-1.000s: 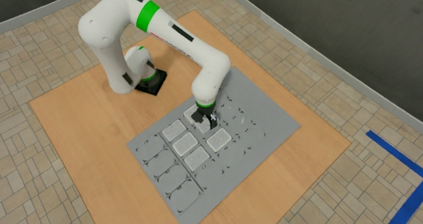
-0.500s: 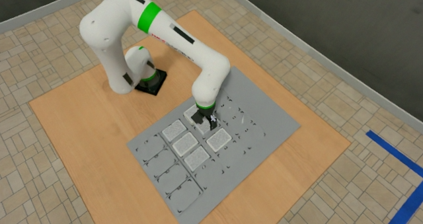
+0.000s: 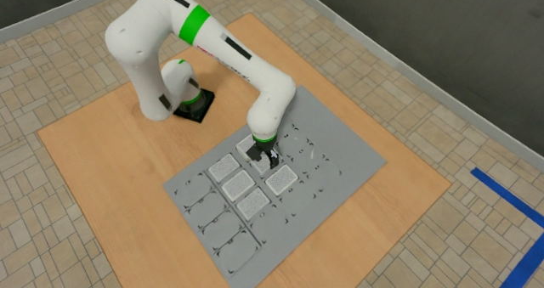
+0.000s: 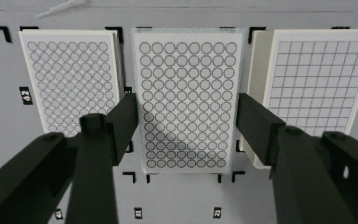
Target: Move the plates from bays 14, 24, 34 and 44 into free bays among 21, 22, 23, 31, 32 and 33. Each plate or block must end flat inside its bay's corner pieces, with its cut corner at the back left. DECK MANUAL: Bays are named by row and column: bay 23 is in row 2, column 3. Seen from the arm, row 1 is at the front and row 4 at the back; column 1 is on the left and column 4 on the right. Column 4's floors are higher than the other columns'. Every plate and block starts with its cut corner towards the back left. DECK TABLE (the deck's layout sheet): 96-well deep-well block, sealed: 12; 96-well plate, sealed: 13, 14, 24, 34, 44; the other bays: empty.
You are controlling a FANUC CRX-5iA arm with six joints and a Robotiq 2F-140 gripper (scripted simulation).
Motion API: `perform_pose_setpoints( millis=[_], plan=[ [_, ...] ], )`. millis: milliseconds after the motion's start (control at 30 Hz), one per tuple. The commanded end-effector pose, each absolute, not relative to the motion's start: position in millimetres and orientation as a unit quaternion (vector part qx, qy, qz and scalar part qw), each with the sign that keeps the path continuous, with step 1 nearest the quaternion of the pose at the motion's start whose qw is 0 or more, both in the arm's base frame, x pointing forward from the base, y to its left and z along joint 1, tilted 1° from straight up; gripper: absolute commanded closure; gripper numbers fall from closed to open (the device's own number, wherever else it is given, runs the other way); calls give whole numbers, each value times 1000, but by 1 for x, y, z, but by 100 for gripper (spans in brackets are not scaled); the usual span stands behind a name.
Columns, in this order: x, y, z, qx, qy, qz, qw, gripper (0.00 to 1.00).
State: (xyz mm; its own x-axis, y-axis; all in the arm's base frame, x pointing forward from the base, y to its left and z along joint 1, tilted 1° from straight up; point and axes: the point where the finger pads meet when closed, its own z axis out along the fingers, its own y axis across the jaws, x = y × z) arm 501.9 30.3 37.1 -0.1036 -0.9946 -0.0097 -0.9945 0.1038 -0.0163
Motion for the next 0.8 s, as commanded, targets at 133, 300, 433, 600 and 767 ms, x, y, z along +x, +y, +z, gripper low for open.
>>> perform_pose_setpoints(
  millis=[133,300,433,600,767],
  plan=[
    [503,30,30,-669,743,-3,10,90],
    [503,30,26,-669,743,-3,10,90],
    [503,30,20,-669,743,-3,10,90],
    [503,30,17,-669,743,-3,10,90],
    [503,30,17,-669,743,-3,10,90]
  ],
)
